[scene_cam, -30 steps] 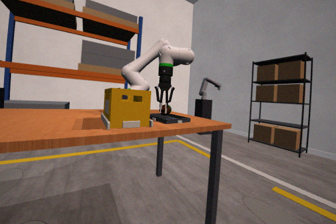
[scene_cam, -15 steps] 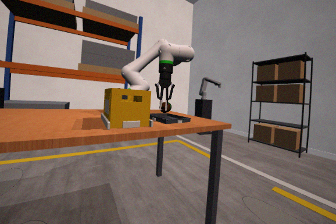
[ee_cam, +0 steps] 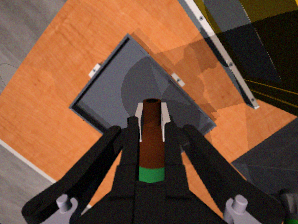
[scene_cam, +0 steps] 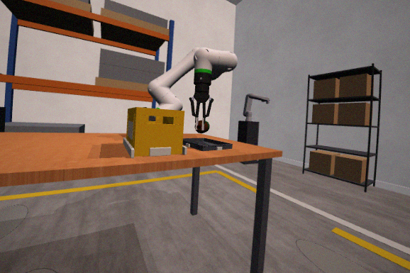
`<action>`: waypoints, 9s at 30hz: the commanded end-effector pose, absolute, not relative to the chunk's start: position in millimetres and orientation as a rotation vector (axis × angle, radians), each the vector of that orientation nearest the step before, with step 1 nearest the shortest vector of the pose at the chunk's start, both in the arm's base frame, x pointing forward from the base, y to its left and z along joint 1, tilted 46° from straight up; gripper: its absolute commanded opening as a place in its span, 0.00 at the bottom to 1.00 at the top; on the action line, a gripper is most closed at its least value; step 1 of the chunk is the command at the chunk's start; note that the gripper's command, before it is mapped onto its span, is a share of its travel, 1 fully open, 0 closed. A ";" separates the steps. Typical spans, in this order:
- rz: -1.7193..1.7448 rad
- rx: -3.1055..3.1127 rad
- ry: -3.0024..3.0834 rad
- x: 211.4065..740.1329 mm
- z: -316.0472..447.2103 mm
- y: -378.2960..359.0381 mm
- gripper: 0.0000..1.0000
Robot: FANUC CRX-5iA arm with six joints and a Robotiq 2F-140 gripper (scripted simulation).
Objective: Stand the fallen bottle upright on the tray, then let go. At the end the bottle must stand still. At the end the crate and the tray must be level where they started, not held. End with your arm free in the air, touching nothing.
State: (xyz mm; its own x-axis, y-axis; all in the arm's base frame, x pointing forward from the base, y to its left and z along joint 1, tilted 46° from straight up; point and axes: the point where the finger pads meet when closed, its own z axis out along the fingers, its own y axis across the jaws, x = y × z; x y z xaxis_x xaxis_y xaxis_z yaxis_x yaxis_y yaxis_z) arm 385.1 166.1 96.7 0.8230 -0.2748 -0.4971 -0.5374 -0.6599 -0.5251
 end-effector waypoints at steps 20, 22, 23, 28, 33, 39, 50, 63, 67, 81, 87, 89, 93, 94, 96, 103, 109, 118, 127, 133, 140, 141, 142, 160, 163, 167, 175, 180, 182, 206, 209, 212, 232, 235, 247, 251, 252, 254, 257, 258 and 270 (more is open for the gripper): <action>0.496 -2.314 0.593 391.7 121.1 141.4 0.00; 0.496 -2.314 0.593 392.4 123.6 138.8 0.00; 0.496 -2.314 0.593 392.7 124.9 137.5 0.00; 0.496 -2.314 0.593 394.4 131.1 131.3 0.00; 0.496 -2.314 0.593 395.9 136.9 125.3 0.00; 0.496 -2.314 0.593 397.1 141.3 120.9 0.00; 0.496 -2.314 0.593 399.9 151.7 110.4 0.00; 0.496 -2.314 0.593 401.8 159.0 103.0 0.00; 0.496 -2.314 0.593 402.3 160.8 101.1 0.00; 0.496 -2.314 0.593 403.2 164.2 97.7 0.00; 0.496 -2.314 0.593 403.3 164.7 97.2 0.00; 0.496 -2.314 0.593 403.4 164.9 97.0 0.00; 0.496 -2.314 0.593 403.4 165.1 96.8 0.00; 0.496 -2.314 0.593 403.4 165.1 96.8 0.00; 0.496 -2.314 0.593 403.4 165.1 96.8 0.00; 0.496 -2.314 0.593 403.4 165.1 96.8 0.00; 0.496 -2.314 0.593 403.4 165.1 96.8 0.00; 0.496 -2.314 0.593 403.4 165.1 96.8 0.00; 0.496 -2.314 0.593 403.4 165.1 96.8 0.00; 0.496 -2.314 0.593 403.4 165.1 96.8 0.00; 0.501 -2.312 0.604 403.4 165.1 96.8 0.00; 0.503 -2.311 0.610 403.4 165.1 96.8 0.00; 0.507 -2.310 0.619 403.4 165.1 96.8 0.00; 0.607 -2.255 0.875 403.4 165.1 96.8 0.00; 0.615 -2.249 0.896 403.4 165.1 96.8 0.00; 0.617 -2.247 0.902 403.4 165.1 96.8 0.00; 0.617 -2.247 0.902 403.4 165.1 96.8 0.00; 0.617 -2.247 0.902 403.4 165.1 96.8 0.00; 0.617 -2.247 0.902 403.4 165.1 96.8 0.00; 0.618 -2.247 0.904 403.4 165.1 96.8 0.00; 0.622 -2.244 0.915 403.4 165.1 96.8 0.00; 0.631 -2.237 0.938 403.4 165.1 96.8 0.00; 0.700 -2.178 1.122 403.4 165.1 96.8 0.00; 0.701 -2.177 1.124 403.4 165.1 96.8 0.00; 0.701 -2.177 1.124 403.4 165.1 96.8 0.00; 0.701 -2.177 1.124 403.4 165.1 96.8 0.00; 0.701 -2.177 1.124 403.4 165.1 96.8 0.00; 0.701 -2.177 1.124 403.4 165.1 96.8 0.00; 0.701 -2.177 1.124 403.4 165.1 96.8 0.00; 0.701 -2.177 1.124 403.4 165.1 96.8 0.00; 0.701 -2.177 1.124 403.4 165.1 96.8 0.00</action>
